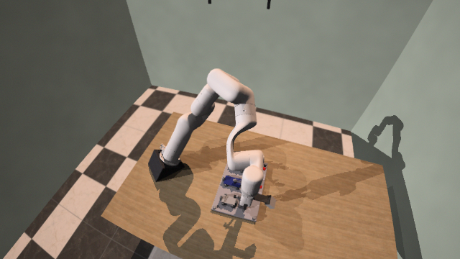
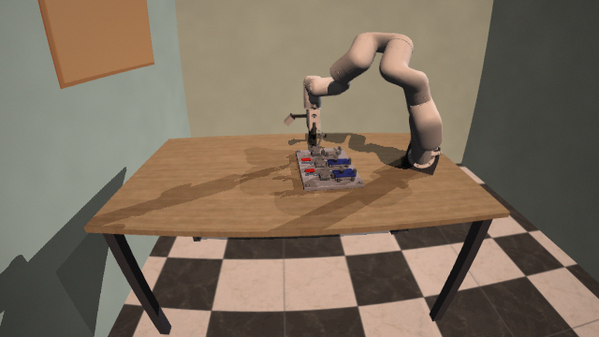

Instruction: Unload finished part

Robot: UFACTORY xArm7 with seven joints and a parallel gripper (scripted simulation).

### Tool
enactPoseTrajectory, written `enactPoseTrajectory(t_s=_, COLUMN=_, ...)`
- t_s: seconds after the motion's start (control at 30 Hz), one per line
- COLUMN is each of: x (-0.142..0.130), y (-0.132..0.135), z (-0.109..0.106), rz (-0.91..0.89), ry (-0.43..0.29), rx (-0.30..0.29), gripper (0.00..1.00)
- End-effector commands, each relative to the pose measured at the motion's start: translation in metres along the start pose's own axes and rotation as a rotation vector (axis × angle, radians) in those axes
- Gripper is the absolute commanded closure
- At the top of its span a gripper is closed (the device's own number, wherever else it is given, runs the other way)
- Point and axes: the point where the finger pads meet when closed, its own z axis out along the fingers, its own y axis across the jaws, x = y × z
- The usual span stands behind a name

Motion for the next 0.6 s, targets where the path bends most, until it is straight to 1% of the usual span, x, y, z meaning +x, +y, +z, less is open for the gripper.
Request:
enactPoseTrajectory(t_s=0.0, x=-0.0022, y=0.0011, z=-0.0015, rz=0.001, ry=0.002, rx=-0.002, gripper=1.0)
enactPoseTrajectory(t_s=0.57, x=-0.0066, y=0.001, z=-0.0014, rz=0.001, ry=0.002, rx=-0.002, gripper=1.0)
